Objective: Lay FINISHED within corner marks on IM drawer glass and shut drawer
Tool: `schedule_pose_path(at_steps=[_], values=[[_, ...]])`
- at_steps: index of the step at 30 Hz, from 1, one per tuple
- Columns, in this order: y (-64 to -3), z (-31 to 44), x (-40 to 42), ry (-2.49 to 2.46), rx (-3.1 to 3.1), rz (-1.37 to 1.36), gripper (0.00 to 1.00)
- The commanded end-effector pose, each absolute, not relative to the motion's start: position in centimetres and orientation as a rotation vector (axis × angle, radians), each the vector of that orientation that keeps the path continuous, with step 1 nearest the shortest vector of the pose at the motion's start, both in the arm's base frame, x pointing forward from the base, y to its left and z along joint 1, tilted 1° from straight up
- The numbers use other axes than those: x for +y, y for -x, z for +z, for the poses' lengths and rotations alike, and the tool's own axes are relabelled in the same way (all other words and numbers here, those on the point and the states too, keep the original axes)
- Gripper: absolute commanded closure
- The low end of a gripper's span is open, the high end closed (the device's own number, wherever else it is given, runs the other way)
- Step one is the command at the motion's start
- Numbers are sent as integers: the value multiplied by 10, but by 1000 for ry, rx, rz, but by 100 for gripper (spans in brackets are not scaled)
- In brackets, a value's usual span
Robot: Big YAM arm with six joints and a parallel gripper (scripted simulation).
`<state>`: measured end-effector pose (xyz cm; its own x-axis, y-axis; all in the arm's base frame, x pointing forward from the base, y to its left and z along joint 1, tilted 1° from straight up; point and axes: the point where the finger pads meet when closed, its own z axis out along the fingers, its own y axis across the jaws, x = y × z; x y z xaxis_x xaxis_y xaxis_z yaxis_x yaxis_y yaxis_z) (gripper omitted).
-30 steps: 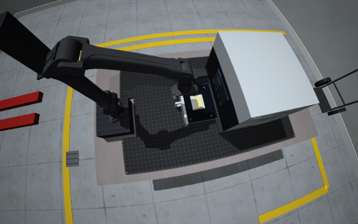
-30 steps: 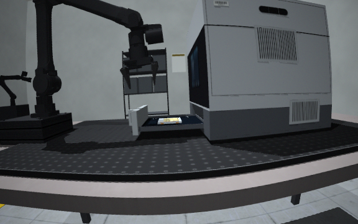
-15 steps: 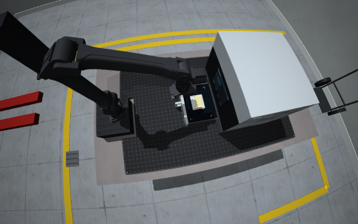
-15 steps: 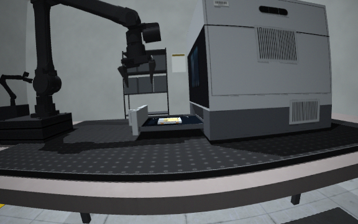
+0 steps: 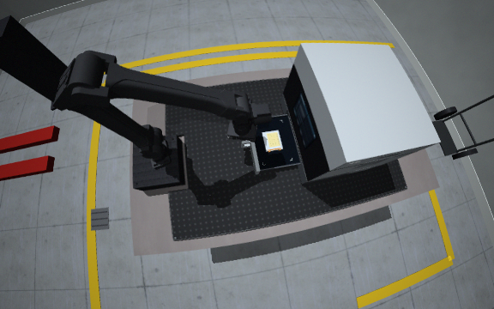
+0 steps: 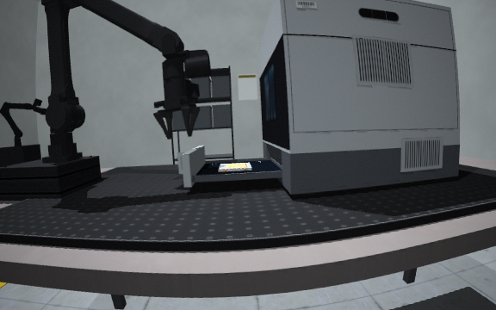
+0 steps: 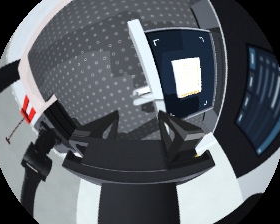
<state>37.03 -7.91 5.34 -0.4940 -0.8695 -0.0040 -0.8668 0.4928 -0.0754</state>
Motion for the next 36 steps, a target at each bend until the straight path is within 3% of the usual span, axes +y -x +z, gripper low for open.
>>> schedule_pose_path(at_steps=[1,3,21,36], values=[[-371,46,-79,1310,2807,-108,39],[-396,66,-84,1198,2804,-152,43],[-389,62,-83,420,3060,-79,74],[-389,62,-86,-258,3089,-30,74]])
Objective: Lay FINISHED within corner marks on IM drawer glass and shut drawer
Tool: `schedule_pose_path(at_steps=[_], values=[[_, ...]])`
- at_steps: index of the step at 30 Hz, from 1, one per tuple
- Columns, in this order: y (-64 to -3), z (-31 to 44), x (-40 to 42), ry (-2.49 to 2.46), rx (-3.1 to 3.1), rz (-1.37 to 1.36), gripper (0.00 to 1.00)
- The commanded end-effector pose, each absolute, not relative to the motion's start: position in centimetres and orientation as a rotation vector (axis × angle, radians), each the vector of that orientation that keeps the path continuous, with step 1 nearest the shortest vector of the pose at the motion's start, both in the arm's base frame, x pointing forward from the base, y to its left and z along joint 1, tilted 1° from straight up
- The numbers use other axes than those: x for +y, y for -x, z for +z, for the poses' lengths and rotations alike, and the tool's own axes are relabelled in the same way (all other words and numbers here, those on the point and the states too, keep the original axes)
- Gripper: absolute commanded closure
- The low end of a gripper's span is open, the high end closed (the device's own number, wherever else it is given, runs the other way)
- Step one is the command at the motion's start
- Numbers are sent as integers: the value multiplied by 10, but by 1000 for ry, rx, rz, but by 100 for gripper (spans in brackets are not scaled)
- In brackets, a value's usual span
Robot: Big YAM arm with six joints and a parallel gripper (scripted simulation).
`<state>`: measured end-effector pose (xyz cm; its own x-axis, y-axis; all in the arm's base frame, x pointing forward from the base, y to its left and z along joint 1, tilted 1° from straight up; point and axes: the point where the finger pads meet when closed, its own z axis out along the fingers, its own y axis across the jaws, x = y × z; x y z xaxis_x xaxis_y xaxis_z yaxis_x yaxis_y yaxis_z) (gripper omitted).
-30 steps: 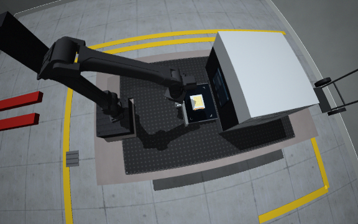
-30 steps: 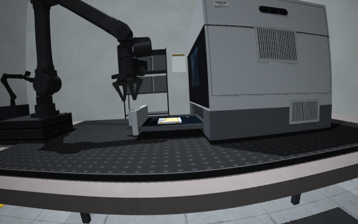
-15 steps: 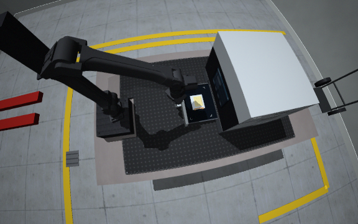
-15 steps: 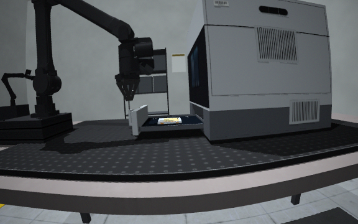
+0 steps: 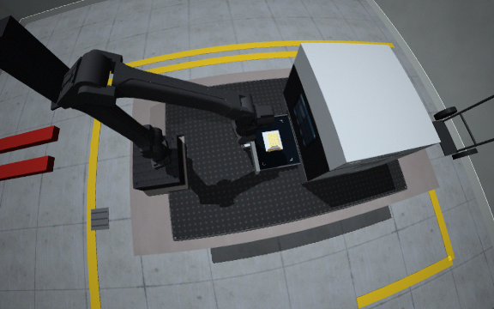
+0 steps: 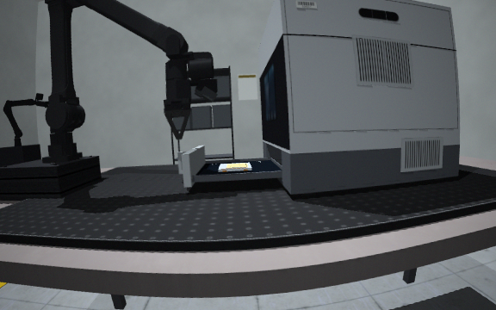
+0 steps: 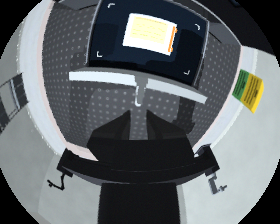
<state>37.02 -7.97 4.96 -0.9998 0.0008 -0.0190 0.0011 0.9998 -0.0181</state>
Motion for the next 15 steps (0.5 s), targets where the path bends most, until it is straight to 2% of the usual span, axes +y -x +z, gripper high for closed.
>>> schedule_pose_path(at_steps=[1,15], values=[[-389,63,-86,-312,3083,-27,74],[-381,60,-82,-297,3085,-28,74]])
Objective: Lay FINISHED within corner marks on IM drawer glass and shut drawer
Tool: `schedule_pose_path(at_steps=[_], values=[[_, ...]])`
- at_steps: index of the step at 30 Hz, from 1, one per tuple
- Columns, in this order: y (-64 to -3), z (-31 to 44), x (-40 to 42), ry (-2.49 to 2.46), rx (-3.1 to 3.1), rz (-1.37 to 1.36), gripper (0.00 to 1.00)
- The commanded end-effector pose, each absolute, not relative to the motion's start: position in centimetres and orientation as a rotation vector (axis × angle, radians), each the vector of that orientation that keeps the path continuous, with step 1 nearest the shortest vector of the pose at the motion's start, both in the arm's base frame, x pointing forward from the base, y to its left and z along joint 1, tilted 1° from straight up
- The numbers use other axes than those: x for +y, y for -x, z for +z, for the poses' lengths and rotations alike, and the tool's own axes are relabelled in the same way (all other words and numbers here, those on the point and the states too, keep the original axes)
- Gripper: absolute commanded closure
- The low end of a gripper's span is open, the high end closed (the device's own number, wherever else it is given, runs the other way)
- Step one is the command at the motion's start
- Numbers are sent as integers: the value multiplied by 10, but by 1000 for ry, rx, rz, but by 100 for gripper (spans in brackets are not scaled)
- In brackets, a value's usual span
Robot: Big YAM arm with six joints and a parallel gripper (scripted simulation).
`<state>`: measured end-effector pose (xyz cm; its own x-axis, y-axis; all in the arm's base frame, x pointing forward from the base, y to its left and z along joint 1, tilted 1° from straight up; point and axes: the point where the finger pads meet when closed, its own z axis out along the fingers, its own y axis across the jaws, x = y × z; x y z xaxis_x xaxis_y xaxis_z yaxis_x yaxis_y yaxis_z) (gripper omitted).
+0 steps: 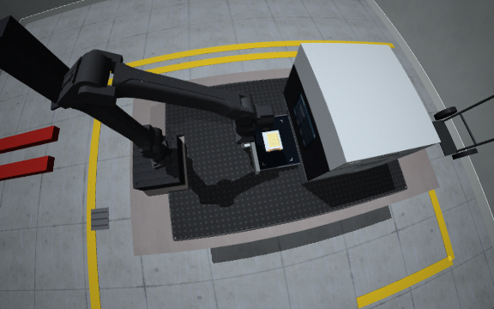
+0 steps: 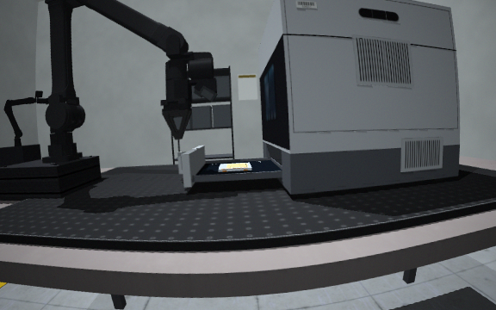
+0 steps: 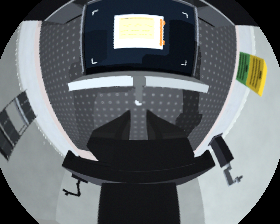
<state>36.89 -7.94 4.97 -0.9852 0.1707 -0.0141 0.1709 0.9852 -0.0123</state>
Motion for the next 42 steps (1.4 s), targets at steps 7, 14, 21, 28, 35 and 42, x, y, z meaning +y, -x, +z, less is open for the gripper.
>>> schedule_pose_path(at_steps=[7,14,21,28,35,42], values=[[-371,40,-82,-322,3114,-24,74],[-371,33,-82,-323,3114,-24,74],[-371,24,-83,-324,3112,-24,74],[-379,30,-85,-321,3076,-30,74],[-374,10,-84,-323,3107,-25,74],[-371,0,-84,-321,3110,-25,74]])
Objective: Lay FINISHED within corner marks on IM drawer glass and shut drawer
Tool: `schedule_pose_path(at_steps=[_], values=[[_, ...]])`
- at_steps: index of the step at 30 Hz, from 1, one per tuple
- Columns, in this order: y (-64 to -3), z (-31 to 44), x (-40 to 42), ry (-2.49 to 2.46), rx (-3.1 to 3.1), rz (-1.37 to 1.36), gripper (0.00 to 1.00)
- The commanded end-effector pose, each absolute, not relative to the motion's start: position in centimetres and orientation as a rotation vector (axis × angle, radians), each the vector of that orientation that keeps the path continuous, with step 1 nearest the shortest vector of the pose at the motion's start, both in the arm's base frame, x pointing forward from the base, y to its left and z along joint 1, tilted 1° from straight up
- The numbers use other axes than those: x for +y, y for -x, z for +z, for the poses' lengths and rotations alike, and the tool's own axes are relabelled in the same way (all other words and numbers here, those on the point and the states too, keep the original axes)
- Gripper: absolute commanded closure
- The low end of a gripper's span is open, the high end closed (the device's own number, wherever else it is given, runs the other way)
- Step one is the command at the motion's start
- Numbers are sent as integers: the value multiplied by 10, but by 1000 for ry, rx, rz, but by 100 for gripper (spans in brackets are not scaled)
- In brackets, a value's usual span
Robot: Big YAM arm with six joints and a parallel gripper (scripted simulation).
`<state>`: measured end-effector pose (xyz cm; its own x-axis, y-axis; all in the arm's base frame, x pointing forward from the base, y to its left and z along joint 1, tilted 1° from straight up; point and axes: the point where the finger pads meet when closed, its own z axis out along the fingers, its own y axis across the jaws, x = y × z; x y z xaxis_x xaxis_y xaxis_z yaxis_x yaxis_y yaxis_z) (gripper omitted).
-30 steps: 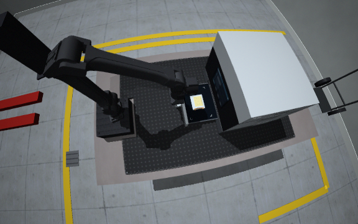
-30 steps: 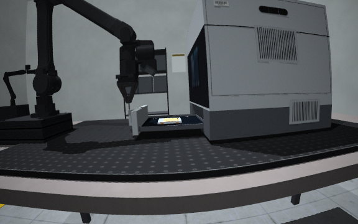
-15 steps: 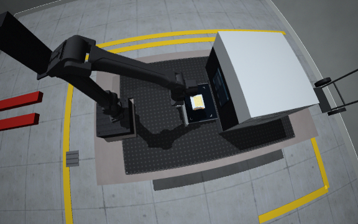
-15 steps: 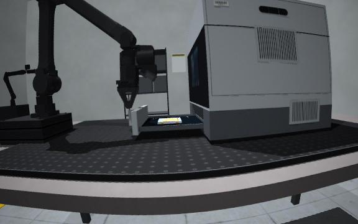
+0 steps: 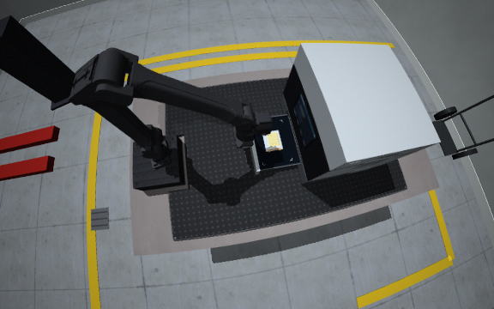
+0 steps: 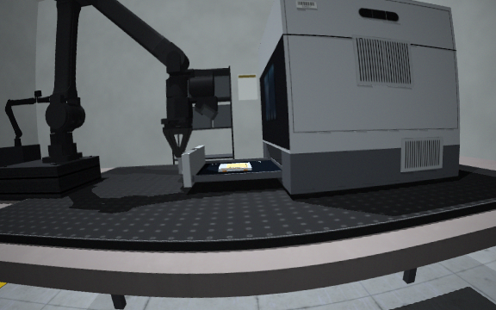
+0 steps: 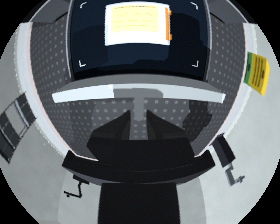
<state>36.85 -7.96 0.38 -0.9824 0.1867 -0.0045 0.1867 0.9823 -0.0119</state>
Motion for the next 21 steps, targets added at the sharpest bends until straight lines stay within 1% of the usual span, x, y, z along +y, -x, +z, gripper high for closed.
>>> schedule_pose_path(at_steps=[1,3,5,21], values=[[-371,0,-84,-321,3110,-25,74],[-380,9,-86,-317,3079,-30,74],[-370,-6,-84,-320,3115,-24,74],[-372,-19,-84,-315,3099,-27,74]])
